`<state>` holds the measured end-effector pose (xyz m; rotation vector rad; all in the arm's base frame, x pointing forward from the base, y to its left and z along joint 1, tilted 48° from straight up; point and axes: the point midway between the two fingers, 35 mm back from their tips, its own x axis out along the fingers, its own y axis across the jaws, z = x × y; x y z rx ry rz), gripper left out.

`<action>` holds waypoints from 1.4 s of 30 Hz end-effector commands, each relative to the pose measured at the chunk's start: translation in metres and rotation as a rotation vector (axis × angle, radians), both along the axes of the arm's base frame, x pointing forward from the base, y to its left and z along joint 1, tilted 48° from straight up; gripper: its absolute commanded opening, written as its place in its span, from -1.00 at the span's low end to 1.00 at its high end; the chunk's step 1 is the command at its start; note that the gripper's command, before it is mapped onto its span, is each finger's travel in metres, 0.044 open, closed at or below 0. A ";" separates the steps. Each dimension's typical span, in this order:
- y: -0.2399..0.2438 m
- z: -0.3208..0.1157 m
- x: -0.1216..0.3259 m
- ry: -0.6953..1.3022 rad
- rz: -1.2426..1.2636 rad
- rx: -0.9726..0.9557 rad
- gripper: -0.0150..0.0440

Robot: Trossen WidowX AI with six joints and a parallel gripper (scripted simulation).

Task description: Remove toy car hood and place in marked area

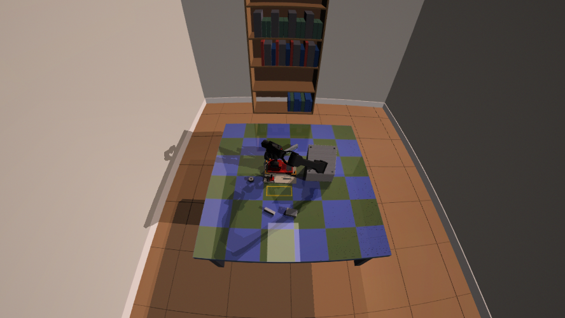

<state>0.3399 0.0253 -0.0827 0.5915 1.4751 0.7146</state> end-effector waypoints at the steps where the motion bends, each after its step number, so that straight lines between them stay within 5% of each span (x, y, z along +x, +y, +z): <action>1: -0.003 0.002 0.002 -0.006 0.002 -0.005 -0.49; 23: -0.041 0.036 0.003 -0.006 0.002 -0.007 -0.49; 42: 0.000 0.077 0.002 0.002 -0.002 -0.016 -0.49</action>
